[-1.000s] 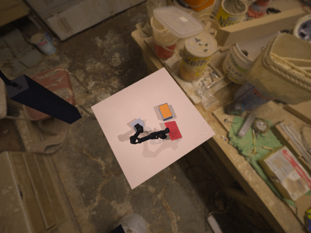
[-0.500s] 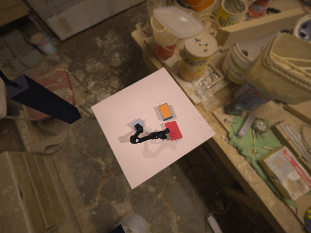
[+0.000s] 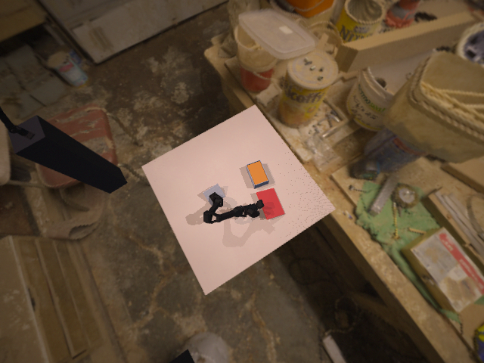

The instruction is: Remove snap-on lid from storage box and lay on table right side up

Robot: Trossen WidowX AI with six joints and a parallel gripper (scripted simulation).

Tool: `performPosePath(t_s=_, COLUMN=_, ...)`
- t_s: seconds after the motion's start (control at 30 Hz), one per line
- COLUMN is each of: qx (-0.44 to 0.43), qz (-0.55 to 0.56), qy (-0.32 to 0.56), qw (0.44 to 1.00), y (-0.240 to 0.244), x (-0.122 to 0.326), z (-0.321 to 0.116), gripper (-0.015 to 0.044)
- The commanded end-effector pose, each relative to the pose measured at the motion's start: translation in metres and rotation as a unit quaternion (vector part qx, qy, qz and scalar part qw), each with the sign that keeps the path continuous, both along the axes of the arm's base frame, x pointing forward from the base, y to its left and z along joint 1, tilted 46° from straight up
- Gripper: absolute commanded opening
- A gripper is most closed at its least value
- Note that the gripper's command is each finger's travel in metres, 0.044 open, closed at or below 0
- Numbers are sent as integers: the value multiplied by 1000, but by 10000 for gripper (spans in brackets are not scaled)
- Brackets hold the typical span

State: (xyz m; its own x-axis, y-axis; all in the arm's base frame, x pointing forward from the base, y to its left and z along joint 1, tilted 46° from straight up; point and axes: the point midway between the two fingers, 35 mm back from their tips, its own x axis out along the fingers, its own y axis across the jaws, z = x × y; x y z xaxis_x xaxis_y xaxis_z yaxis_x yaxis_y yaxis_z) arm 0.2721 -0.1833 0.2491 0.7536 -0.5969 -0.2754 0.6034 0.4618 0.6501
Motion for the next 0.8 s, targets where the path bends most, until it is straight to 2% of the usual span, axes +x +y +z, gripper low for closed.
performPosePath(t_s=0.0, qx=7, qz=-7, qy=15, qw=1000, y=-7, x=-2, z=-15, gripper=0)
performPosePath(t_s=0.2, qx=6, qz=-7, qy=15, qw=1000, y=-10, x=-2, z=-18, gripper=0)
performPosePath(t_s=0.23, qx=1, qz=-2, qy=3, qw=1000, y=-4, x=0, z=-4, gripper=26)
performPosePath(t_s=0.53, qx=7, qz=-7, qy=15, qw=1000, y=-4, x=0, z=-2, gripper=262)
performPosePath(t_s=0.63, qx=7, qz=-7, qy=15, qw=1000, y=-4, x=0, z=-2, gripper=275)
performPosePath(t_s=0.77, qx=7, qz=-7, qy=15, qw=1000, y=-2, x=-7, z=-7, gripper=380)
